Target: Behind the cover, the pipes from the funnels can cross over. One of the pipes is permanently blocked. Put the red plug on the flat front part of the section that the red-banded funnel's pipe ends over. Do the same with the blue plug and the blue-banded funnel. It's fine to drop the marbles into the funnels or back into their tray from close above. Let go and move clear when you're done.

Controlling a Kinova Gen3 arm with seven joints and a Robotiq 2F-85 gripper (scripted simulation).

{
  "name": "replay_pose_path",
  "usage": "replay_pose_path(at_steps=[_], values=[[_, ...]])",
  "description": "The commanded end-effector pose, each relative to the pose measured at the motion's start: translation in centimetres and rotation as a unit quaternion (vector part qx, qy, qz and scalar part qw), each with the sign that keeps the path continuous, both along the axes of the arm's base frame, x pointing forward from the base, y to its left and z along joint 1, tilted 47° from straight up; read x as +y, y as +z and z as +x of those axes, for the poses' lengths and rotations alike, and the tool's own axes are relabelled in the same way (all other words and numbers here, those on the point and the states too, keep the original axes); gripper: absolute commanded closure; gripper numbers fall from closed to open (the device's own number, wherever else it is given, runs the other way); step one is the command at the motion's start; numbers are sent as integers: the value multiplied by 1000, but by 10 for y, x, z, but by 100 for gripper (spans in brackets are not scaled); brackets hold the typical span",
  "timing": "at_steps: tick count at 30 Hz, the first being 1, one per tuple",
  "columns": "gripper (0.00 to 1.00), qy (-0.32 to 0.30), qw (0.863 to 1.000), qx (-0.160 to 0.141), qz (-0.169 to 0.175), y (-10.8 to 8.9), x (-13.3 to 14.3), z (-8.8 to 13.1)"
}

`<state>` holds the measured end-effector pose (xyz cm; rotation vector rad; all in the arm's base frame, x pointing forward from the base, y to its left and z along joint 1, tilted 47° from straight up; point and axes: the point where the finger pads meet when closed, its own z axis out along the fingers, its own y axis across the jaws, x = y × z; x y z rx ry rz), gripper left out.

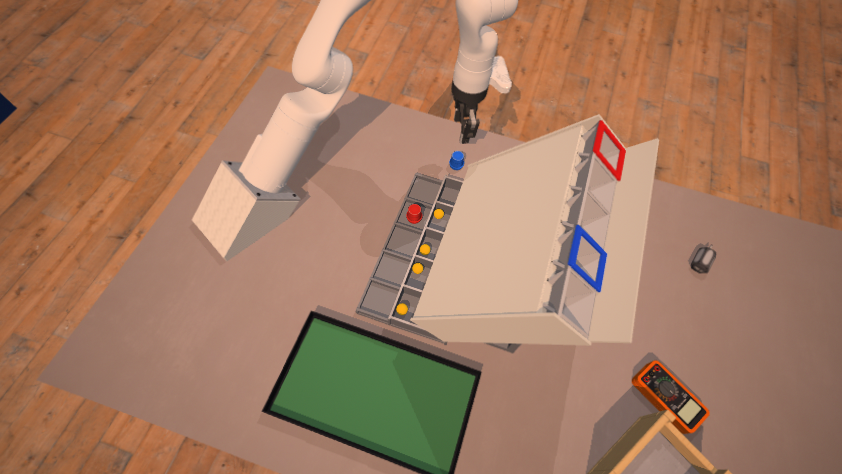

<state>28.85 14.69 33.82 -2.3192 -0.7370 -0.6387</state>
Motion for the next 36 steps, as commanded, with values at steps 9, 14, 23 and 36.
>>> replay_pose_path(at_steps=[9, 14, 23, 36], values=[[30, 156, 974, -156, -57, 0, -1, 0], [30, 156, 974, -156, -57, 0, -1, 0], [30, 313, 890, -312, -110, 0, -1, 1], [30, 351, 860, -351, -121, 0, -2, 1]])
